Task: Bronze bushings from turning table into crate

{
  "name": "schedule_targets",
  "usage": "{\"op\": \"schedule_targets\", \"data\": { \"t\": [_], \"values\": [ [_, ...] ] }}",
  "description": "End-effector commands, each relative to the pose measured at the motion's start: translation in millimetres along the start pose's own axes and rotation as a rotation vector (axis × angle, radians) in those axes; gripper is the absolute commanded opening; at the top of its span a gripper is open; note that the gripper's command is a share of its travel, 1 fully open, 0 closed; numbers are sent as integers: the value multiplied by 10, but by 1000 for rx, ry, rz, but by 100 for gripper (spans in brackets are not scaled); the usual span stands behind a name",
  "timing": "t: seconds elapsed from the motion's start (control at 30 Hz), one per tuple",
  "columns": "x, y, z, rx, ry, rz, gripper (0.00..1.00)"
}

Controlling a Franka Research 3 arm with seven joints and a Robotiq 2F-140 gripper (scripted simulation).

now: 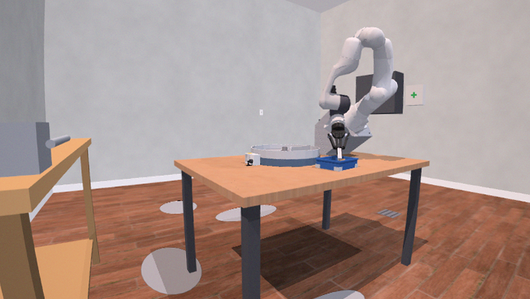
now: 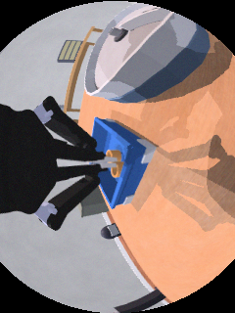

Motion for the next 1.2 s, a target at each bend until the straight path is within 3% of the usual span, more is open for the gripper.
{"op": "schedule_targets", "data": {
  "t": [0.0,1.17],
  "values": [
    [-18,-2,7,1,-5,5,0],
    [-12,26,32,1,-5,5,0]
  ]
}}
Point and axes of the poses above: the point where the finger pads meet when closed, its own y axis out along the fingers, its own x axis across the jaws, z = x × y, the point moved 7 cm from there along -y, back along the fingers, and after that the axes turned 11 degrees about -y, right-handed, at the moved point
